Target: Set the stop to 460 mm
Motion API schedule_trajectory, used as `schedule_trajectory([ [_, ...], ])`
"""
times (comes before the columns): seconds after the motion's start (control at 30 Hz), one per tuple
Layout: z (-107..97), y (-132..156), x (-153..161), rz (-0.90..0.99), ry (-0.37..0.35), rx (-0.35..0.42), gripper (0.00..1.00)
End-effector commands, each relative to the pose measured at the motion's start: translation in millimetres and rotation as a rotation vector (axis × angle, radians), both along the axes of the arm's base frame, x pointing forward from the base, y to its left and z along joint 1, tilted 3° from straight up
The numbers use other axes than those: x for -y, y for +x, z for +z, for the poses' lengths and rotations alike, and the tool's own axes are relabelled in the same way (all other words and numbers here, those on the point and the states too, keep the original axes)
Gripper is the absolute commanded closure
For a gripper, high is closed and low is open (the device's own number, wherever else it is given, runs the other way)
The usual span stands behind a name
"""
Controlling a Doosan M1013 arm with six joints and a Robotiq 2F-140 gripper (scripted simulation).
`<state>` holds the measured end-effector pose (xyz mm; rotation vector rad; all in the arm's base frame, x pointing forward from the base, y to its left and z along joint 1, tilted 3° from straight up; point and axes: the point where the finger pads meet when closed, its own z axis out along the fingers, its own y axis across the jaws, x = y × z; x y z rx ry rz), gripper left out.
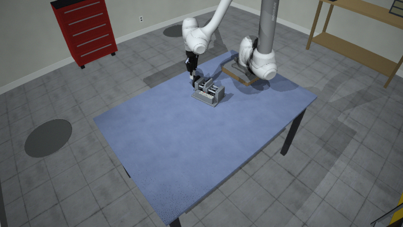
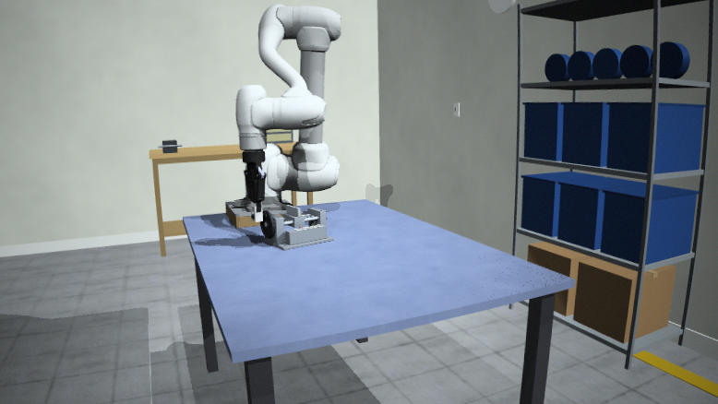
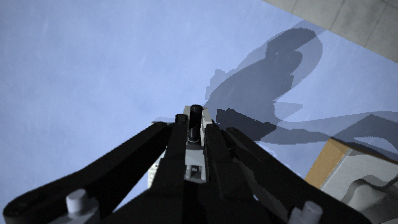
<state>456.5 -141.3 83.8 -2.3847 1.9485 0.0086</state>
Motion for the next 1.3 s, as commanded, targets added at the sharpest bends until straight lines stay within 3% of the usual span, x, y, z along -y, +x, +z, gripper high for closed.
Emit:
schedule_trajectory([
  [0.0,-2.3,-9.7,1.8,0.001,0.0,-0.002,0.96],
  [0.4,-29.9,-31.2,5.0,0.001,0.0,-0.002,0.96],
  [1.27,-63.2,-16.0,0.4,0.001,0.0,-0.002,0.96],
])
